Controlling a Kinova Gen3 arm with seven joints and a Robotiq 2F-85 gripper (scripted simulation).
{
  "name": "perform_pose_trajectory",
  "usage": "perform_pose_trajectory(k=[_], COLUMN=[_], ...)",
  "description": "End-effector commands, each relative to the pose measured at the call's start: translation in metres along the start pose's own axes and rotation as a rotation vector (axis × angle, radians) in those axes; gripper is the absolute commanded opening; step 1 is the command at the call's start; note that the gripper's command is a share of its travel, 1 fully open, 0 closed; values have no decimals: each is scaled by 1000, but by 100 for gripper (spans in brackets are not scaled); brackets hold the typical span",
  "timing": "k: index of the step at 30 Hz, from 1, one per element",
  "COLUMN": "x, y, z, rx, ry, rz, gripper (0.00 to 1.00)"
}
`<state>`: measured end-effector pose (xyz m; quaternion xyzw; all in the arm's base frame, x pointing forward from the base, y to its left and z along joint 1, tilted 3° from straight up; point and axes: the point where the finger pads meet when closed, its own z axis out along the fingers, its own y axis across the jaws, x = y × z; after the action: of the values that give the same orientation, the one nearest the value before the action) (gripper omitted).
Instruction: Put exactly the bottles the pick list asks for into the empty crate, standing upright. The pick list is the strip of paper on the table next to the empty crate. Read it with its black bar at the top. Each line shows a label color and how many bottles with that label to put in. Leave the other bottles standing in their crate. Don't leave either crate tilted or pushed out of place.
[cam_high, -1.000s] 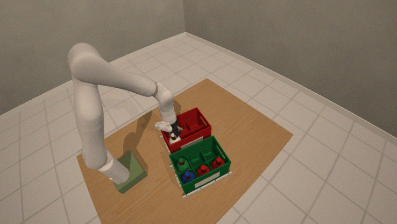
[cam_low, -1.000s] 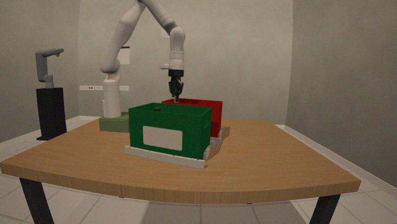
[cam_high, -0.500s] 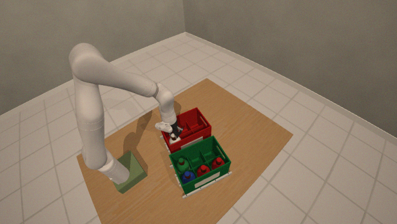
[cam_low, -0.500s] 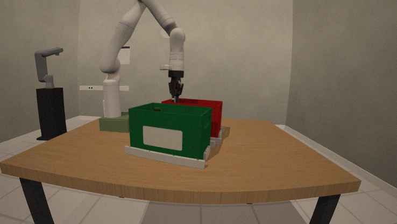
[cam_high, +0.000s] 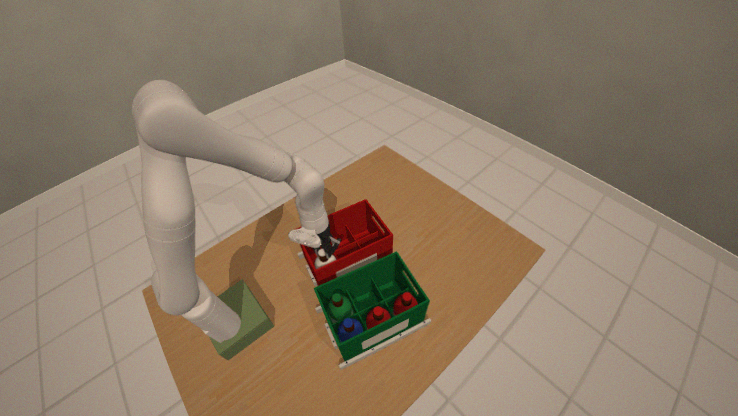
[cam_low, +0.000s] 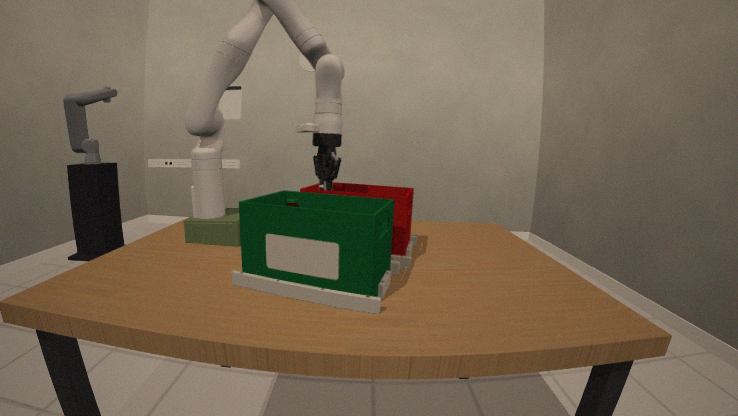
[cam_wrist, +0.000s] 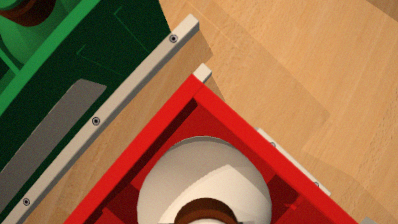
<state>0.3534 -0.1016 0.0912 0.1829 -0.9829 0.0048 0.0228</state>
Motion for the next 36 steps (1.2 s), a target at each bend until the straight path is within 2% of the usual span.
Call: perform_pose_trajectory(k=[1,36], x=[0,0], y=[0,0], z=[1,16], rx=[1,1], ry=[-2,-2], rz=[0,0], gripper=[10,10])
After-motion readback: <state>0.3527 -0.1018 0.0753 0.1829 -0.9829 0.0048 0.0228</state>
